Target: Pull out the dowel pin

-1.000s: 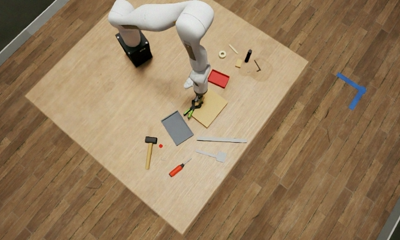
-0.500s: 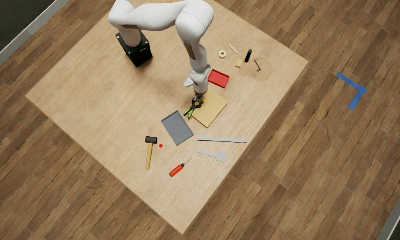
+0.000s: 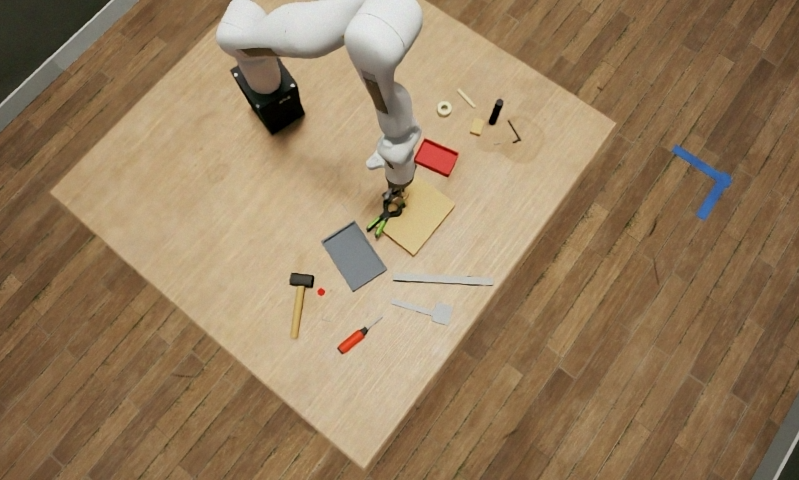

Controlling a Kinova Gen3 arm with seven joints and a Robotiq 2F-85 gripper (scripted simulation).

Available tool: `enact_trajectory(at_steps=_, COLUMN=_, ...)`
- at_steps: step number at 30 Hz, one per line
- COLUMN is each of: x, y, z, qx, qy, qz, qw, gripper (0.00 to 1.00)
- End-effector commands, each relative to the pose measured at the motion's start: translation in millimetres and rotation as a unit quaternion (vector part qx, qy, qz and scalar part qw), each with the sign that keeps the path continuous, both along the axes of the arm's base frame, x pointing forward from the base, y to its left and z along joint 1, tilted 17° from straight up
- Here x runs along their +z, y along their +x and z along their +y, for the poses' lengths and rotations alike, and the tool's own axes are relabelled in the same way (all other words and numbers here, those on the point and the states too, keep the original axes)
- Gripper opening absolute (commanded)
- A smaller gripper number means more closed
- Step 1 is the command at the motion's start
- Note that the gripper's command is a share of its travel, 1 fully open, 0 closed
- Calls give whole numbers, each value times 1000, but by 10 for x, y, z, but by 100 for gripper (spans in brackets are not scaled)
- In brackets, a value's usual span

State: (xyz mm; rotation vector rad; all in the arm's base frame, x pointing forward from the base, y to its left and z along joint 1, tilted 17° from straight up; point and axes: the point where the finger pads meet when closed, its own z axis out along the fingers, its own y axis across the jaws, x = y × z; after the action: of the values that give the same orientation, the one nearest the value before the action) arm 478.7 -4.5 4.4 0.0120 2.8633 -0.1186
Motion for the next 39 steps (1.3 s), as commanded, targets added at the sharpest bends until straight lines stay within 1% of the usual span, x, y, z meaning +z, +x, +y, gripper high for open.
enact_trajectory(at_steps=1, x=65, y=-17, z=12, qx=-6, qy=1, qz=-1, qw=1000, gripper=10)
enact_trajectory(at_steps=11, x=135, y=-23, z=19, qx=-6, qy=1, qz=-3, qw=1000, gripper=10)
enact_trajectory(at_steps=39, x=127, y=-27, z=18, qx=-6, qy=1, qz=-2, qw=1000, gripper=10)
